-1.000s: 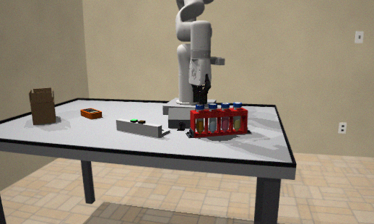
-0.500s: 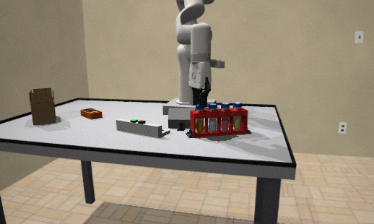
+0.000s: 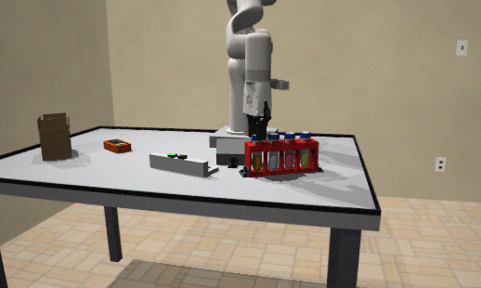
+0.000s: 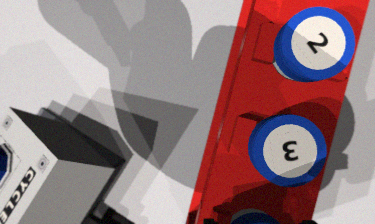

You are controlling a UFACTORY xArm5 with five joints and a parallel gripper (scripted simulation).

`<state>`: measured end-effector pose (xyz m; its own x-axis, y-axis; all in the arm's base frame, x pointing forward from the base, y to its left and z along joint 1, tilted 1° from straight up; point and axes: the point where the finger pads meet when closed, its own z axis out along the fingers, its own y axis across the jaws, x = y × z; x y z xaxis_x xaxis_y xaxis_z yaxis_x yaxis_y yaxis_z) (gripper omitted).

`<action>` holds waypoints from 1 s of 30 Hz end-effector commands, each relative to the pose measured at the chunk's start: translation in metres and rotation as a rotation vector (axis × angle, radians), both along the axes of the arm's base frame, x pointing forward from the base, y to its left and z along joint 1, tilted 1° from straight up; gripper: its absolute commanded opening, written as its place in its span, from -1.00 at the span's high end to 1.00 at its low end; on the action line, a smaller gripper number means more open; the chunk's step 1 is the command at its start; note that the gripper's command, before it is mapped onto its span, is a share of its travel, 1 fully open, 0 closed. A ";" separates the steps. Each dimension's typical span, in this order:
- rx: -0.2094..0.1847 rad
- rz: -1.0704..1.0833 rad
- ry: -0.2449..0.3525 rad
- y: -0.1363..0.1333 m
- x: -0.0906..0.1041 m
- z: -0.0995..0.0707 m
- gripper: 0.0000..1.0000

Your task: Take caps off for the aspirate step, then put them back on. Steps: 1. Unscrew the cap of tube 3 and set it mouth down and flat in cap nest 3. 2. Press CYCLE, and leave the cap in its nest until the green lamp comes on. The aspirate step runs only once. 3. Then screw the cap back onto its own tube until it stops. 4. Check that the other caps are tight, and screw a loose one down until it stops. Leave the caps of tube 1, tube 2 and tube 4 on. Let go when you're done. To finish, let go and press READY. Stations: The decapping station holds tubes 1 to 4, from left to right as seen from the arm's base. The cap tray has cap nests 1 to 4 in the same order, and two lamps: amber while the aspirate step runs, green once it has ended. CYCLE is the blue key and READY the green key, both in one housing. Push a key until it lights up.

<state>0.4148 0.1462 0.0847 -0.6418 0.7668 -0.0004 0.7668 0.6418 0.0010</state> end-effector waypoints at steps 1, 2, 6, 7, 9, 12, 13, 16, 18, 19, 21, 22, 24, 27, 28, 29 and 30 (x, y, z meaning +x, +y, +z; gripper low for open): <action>0.013 0.000 -0.001 0.001 0.001 -0.001 0.08; 0.013 0.000 -0.001 0.001 0.001 -0.001 0.08; 0.013 0.000 -0.001 0.001 0.001 -0.001 1.00; 0.013 0.000 -0.001 0.001 0.001 -0.001 1.00; 0.013 0.000 -0.001 0.001 0.001 -0.001 1.00; 0.013 0.000 -0.001 0.001 0.001 -0.001 1.00; 0.013 0.000 -0.001 0.001 0.001 -0.001 1.00; 0.013 0.000 -0.001 0.001 0.001 -0.001 1.00; 0.013 0.000 -0.001 0.001 0.001 -0.001 1.00; 0.013 0.000 -0.001 0.001 0.001 -0.001 1.00; 0.013 -0.020 0.000 0.001 0.001 -0.001 1.00; 0.013 -0.040 0.000 0.001 0.001 -0.001 1.00; 0.013 -0.080 0.000 0.001 0.002 -0.001 1.00; 0.013 -0.120 0.000 0.001 0.002 -0.001 1.00; 0.013 -0.120 0.000 0.001 0.002 -0.001 1.00; 0.013 -0.140 0.000 0.001 0.002 -0.001 1.00; 0.013 -0.160 0.000 0.001 0.002 -0.001 1.00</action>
<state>0.4149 0.1463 0.0828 -0.5545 0.8322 -0.0003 0.8322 0.5545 0.0011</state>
